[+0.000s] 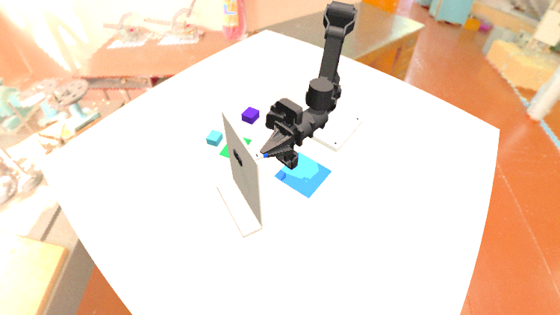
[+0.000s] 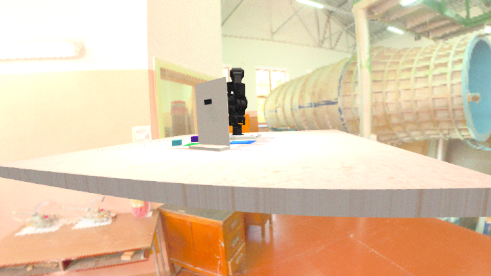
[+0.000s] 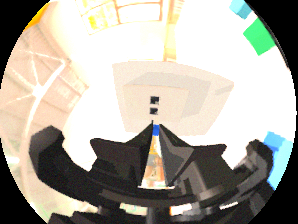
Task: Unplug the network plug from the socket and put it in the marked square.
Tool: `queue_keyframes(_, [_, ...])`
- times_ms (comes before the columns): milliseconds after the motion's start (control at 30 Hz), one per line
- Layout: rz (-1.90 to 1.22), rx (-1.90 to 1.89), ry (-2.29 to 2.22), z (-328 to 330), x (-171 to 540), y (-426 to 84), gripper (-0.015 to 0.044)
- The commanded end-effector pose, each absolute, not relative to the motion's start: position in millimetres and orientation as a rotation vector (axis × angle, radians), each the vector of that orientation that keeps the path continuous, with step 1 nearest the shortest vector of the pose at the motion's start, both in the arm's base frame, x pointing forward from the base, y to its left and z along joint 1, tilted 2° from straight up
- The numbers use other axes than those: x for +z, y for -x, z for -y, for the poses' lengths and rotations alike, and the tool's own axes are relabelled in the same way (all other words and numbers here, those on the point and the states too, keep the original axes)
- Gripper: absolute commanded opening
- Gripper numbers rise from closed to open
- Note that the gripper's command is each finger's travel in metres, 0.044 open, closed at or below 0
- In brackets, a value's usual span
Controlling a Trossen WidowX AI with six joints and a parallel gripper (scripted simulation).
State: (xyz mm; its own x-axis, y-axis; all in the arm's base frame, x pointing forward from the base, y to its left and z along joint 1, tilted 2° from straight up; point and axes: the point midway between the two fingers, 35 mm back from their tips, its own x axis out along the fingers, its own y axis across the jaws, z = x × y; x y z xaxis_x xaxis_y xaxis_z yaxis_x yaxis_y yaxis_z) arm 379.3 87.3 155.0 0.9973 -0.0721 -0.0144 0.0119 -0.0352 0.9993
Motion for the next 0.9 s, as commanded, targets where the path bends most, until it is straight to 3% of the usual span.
queue_keyframes(0, [0.048, -0.070, -1.604, -88, 154, -374, 0.0000])
queue_keyframes(867, [0.047, -0.071, -1.605, -98, 155, -360, 0.0000])
